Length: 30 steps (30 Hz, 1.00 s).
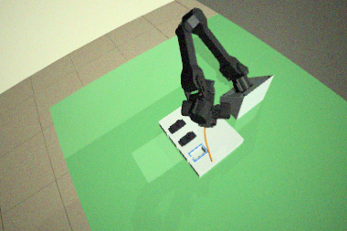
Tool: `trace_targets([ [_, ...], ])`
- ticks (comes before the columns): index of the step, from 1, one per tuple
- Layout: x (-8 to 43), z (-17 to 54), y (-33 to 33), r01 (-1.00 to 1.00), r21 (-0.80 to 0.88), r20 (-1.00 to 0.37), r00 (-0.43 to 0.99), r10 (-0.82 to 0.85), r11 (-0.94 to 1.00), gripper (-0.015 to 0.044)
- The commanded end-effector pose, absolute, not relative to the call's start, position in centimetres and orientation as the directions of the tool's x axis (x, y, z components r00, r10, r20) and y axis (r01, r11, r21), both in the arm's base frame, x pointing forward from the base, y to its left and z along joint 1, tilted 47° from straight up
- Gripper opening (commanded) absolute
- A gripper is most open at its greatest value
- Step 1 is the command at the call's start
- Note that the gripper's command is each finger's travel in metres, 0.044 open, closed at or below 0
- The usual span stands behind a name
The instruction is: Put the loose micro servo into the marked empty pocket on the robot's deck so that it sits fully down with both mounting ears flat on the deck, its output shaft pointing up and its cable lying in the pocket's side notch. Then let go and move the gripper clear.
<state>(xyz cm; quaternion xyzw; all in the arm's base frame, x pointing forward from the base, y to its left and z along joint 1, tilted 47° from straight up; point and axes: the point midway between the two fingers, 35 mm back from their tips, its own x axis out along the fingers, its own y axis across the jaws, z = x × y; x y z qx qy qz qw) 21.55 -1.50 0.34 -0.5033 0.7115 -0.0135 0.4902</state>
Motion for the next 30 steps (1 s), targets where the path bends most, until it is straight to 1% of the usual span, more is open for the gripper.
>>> trace_targets([
  [1, 21.6, 0.3, -1.5, -0.706, -0.514, -0.681, -0.01, -0.732, 0.488, 0.0177],
  [2, 21.6, 0.3, -1.5, -0.706, -0.514, -0.681, -0.01, -0.732, 0.488, 0.0151],
  [8, 21.6, 0.3, -1.5, -0.706, -0.514, -0.681, -0.01, -0.732, 0.488, 0.0111],
  [12, 21.6, 0.9, -0.9, -0.706, -0.513, -0.682, -0.01, -0.731, 0.488, 0.0006],
  [13, 21.6, 1.2, -0.6, -0.706, -0.513, -0.682, -0.01, -0.731, 0.488, 0.0],
  [23, 20.9, 2.5, 0.5, -0.706, -0.512, -0.682, -0.011, -0.731, 0.489, 0.0],
  [30, 22.4, 2.6, 0.5, -0.706, -0.513, -0.682, -0.01, -0.731, 0.488, 0.0],
])
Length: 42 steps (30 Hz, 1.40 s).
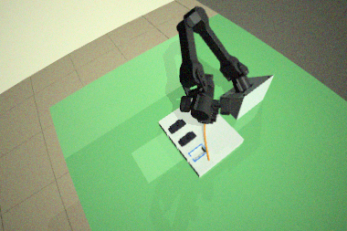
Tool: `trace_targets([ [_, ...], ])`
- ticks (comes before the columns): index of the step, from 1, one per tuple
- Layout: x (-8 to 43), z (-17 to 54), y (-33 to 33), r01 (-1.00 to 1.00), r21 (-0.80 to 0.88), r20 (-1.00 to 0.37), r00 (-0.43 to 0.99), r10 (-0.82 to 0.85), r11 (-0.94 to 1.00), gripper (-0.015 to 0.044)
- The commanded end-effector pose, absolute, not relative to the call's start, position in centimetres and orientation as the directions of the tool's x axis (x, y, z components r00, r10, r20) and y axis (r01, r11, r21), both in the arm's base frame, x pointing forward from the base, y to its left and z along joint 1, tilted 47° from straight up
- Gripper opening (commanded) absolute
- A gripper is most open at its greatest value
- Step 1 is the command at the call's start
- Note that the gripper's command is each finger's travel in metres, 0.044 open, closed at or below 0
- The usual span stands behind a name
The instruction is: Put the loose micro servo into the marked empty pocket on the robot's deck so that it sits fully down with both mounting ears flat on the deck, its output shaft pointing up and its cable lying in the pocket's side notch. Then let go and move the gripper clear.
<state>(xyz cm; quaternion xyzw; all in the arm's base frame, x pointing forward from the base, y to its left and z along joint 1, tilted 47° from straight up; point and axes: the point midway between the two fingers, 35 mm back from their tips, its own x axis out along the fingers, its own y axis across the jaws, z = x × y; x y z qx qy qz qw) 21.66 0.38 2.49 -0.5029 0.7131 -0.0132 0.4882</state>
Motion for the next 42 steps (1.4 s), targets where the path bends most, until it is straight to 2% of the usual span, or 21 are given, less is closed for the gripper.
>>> trace_targets([
  [1, 22.6, 2.6, 0.5, -0.706, -0.513, -0.682, -0.01, -0.731, 0.488, 0.0],
  [27, 22.8, -3.6, 6.3, -0.693, -0.52, -0.687, -0.008, -0.727, 0.499, 0.0],
  [42, 22.8, -3.6, 6.3, -0.295, -0.693, -0.687, -0.008, -0.727, 0.658, 0.0],
])
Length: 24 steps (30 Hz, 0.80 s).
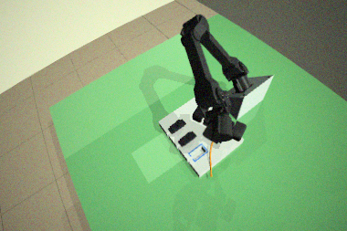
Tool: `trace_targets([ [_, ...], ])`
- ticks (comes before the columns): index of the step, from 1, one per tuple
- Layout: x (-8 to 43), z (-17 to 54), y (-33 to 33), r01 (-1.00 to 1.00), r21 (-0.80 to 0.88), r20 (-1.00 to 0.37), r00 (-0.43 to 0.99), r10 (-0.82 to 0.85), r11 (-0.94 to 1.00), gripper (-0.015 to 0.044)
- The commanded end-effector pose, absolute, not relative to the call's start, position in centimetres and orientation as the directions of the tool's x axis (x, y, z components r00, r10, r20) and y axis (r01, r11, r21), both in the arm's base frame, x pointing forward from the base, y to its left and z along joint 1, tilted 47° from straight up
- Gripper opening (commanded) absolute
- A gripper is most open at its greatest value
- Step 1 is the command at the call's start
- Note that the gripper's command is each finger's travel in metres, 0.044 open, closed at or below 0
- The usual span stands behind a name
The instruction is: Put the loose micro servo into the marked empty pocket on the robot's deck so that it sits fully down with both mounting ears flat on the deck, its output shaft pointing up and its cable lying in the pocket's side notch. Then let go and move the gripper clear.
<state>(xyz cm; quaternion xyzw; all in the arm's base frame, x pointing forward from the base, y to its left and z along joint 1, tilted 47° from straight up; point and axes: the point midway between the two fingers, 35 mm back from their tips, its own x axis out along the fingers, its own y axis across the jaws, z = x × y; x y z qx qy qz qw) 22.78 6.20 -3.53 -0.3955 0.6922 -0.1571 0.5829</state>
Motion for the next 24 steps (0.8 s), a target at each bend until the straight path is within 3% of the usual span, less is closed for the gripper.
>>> trace_targets([
  [1, 22.8, -3.6, 6.3, -0.263, -0.7, -0.687, -0.008, -0.727, 0.664, 0.0],
  [10, 22.8, -3.6, 6.3, 0.013, -0.727, -0.687, -0.008, -0.727, 0.686, 0.0],
  [24, 26.3, -3.5, 6.3, 0.02, -0.727, -0.686, -0.007, -0.727, 0.686, 0.0],
])
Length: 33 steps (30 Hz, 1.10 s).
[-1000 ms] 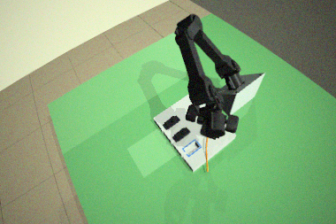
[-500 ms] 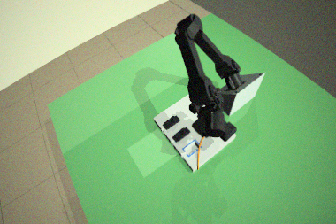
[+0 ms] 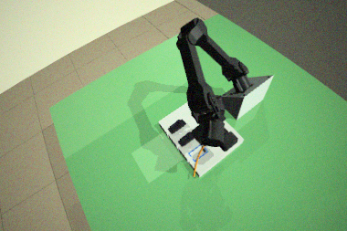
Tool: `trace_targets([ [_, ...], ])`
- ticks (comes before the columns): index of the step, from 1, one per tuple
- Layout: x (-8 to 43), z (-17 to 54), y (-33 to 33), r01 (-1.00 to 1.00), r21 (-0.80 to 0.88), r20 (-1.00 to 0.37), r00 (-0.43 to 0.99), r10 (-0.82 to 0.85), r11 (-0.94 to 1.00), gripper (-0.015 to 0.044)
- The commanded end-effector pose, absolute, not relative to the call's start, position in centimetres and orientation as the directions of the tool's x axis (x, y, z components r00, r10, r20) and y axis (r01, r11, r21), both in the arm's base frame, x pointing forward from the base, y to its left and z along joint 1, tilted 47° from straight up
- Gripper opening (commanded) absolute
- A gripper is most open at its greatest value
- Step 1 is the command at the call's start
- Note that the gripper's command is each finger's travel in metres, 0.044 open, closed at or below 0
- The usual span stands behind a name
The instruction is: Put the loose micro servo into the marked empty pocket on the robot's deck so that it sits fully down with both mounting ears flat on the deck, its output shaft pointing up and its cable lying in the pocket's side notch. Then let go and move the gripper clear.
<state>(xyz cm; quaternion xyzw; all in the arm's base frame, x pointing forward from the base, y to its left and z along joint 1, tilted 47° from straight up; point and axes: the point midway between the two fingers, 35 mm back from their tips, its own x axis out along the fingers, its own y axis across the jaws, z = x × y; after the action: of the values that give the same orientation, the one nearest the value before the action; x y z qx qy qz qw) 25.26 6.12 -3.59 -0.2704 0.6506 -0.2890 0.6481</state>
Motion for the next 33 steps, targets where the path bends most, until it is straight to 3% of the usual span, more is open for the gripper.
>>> trace_targets([
  [1, 26.7, -3.5, 6.2, 0.02, -0.727, -0.686, -0.007, -0.727, 0.686, 0.0],
  [19, 33.6, -3.3, 6.0, 0.027, -0.728, -0.686, -0.004, -0.728, 0.685, 0.0],
  [33, 33.9, -4.3, 4.9, 0.027, -0.728, -0.685, -0.003, -0.728, 0.685, 0.0],
])
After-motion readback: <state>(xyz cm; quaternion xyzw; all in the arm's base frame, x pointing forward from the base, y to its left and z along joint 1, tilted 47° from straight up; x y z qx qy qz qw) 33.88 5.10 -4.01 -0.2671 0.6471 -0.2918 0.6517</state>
